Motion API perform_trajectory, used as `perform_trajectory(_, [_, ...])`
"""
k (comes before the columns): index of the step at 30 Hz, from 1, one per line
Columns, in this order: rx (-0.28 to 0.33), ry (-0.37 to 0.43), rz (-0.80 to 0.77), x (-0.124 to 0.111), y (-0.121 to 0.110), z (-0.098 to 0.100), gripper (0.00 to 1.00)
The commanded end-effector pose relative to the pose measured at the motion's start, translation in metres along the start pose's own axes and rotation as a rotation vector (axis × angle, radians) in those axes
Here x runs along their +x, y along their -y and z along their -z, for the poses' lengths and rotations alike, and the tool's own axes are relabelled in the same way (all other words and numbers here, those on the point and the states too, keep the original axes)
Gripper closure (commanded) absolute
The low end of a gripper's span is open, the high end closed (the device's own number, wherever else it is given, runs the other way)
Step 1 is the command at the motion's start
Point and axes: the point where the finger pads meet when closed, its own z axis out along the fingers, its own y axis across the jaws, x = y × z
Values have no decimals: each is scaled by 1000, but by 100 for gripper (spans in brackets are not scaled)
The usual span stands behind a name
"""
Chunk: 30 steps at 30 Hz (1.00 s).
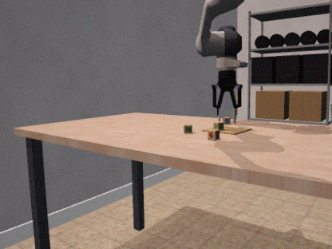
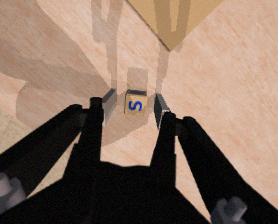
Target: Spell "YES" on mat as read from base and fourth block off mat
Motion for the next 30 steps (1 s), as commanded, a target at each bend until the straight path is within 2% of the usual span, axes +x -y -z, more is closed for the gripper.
perform_trajectory(1, [-2, 2, 4, -1, -1, 0, 60])
perform_trajectory(22, [-2, 2, 4, -1, -1, 0, 60])
perform_trajectory(23, [-2, 2, 4, -1, -1, 0, 72])
perform_trajectory(30, [-2, 2, 4, -1, -1, 0, 72])
